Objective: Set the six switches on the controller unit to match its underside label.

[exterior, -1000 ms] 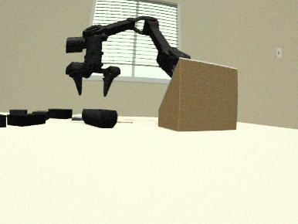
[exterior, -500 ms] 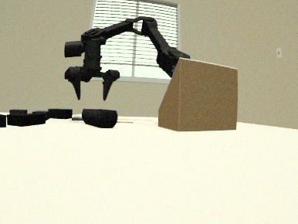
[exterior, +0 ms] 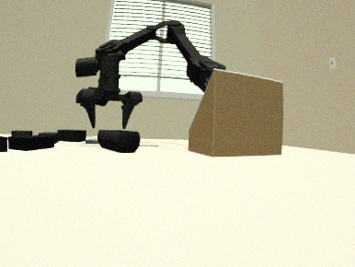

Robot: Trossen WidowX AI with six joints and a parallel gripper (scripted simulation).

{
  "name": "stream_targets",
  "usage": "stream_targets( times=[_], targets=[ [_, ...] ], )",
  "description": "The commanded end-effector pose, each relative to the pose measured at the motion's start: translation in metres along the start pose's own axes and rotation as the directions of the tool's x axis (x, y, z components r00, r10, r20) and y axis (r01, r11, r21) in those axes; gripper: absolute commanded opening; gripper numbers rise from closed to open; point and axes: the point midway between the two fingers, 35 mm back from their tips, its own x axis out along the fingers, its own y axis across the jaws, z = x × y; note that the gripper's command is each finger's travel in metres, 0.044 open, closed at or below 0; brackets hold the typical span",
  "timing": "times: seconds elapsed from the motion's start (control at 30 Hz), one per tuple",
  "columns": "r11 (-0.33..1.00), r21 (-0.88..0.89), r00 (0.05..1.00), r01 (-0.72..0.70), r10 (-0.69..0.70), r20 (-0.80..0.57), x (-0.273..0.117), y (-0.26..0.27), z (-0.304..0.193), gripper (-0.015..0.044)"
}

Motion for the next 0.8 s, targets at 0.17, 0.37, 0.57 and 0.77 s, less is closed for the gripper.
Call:
stream_targets(
  times=[0.17,0.37,0.57,0.77],
  targets=[
    [1.000,-0.005,1.000,-0.002,0.002,-0.002,0.013,-0.001,0.001,0.0440],
    [1.000,-0.005,1.000,-0.002,0.002,0.000,0.020,-0.002,0.002,0.0440],
    [1.000,-0.005,1.000,-0.002,0.002,0.000,0.020,-0.002,0.002,0.0341],
    [1.000,-0.005,1.000,-0.002,0.002,0.000,0.020,-0.002,0.002,0.0327]
  ],
)
